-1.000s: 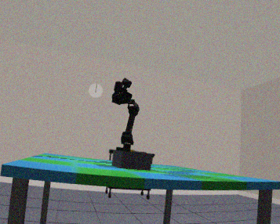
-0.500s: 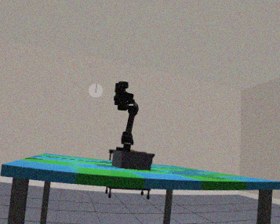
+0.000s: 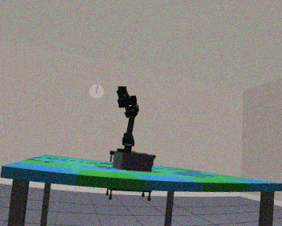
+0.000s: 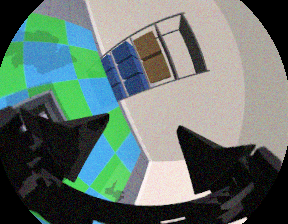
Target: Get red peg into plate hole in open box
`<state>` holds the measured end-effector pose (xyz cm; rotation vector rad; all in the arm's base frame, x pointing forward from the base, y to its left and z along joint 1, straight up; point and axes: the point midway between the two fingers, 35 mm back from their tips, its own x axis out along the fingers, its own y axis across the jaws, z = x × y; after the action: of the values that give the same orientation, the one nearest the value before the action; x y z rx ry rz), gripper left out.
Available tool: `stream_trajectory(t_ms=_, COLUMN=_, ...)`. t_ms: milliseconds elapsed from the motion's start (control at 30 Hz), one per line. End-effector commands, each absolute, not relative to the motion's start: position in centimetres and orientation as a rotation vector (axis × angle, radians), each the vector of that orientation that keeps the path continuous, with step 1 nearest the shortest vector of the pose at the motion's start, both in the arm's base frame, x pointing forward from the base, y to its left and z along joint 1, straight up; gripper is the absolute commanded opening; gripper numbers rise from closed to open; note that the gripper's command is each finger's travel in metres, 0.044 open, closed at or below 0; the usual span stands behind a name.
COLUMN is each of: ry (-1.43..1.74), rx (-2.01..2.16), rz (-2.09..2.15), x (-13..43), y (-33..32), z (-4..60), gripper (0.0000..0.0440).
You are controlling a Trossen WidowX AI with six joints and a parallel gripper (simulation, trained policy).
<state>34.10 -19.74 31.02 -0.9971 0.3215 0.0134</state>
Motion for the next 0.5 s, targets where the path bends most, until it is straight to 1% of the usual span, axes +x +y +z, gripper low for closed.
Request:
stream_trajectory(t_ms=0, ry=0.369, rx=-0.890, rz=0.021, x=34.3, y=-19.2, z=30.2, gripper=0.0440)
stream_trajectory(t_ms=467, ry=0.605, rx=-0.460, rz=0.055, x=34.3, y=-15.8, z=25.5, gripper=0.0440)
